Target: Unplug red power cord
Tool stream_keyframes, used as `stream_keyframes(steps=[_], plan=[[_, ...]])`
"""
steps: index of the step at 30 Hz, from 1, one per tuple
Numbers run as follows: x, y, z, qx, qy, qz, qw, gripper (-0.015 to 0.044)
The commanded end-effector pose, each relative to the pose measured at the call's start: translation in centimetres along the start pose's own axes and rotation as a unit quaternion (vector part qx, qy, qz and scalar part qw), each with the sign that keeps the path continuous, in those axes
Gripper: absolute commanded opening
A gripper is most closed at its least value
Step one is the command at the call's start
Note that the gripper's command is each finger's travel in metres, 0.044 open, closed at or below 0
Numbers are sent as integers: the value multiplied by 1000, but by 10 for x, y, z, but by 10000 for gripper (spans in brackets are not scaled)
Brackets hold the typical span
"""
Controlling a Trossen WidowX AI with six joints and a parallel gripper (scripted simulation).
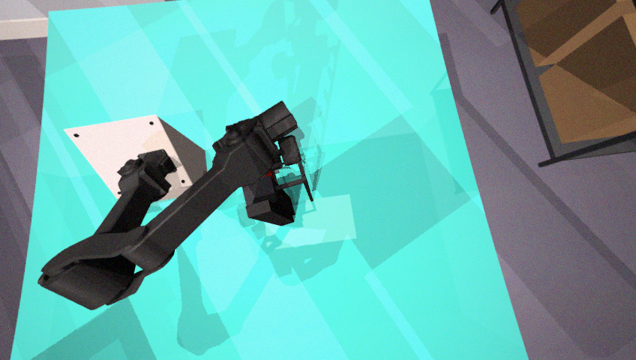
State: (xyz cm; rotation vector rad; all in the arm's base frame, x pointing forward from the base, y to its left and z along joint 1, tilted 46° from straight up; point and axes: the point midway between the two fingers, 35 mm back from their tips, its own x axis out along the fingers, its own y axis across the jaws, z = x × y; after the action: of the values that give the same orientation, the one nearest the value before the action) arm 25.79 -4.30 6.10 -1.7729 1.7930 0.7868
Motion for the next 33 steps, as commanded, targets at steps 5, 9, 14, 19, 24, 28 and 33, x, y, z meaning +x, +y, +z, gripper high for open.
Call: stream_keyframes(steps=[5, 9, 14, 19, 24, 28, 33], plan=[[0, -1, 0, 2, 0, -1, 1000, 41], [0, -1, 0, 2, 0, -1, 1000, 0], [0, -1, 5, 1, -1, -1, 1000, 0], [-1, -2, 14, 1, -1, -1, 1000, 0], [-1, -3, 22, 0, -2, -2, 1000, 0], [-1, -3, 29, 0, -2, -2, 1000, 0], [-2, -3, 37, 0, -3, -2, 1000, 0]])
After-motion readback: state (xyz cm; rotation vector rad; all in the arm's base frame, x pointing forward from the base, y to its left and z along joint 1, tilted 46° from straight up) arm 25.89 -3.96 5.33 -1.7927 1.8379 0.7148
